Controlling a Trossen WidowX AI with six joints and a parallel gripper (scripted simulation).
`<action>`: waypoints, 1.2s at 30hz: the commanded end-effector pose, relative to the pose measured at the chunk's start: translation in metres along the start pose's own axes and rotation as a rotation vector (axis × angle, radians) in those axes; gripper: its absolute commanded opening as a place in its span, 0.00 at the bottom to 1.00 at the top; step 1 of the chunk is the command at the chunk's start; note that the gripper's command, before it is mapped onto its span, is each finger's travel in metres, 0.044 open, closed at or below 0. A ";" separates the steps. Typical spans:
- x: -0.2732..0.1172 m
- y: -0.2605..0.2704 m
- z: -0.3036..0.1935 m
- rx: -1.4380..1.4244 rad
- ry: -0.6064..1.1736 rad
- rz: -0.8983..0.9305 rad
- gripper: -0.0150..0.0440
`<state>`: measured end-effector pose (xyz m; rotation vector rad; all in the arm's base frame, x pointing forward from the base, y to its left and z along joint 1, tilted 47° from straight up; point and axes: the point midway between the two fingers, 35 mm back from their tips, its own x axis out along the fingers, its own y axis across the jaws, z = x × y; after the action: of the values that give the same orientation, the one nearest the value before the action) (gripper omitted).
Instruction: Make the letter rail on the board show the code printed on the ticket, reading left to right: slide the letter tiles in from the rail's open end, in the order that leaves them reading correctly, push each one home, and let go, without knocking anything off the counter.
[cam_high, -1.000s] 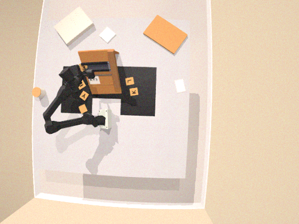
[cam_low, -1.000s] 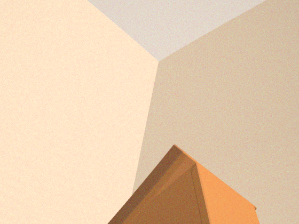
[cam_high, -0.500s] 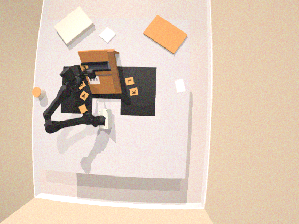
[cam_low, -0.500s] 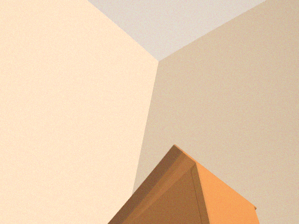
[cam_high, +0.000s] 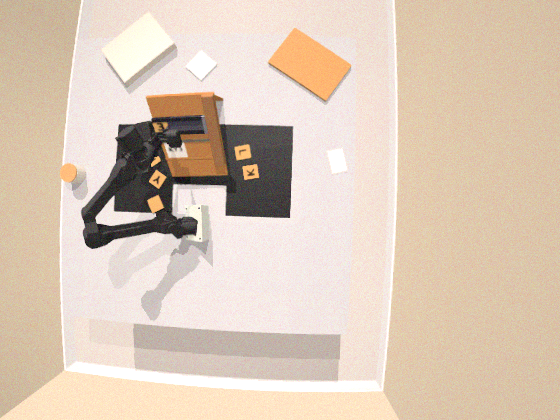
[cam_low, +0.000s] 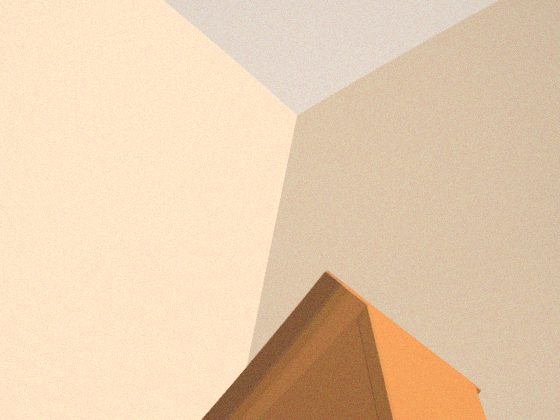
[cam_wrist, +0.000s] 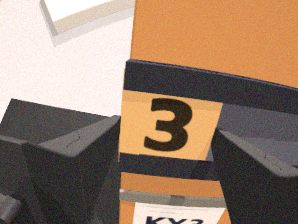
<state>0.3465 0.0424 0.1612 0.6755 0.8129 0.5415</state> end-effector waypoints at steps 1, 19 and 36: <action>0.002 -0.004 -0.001 0.001 0.005 0.003 0.25; 0.002 -0.017 -0.003 0.000 0.005 0.002 0.25; 0.003 -0.031 -0.004 0.000 0.005 0.002 0.25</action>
<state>0.3516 0.0255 0.1418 0.6698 0.8062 0.5425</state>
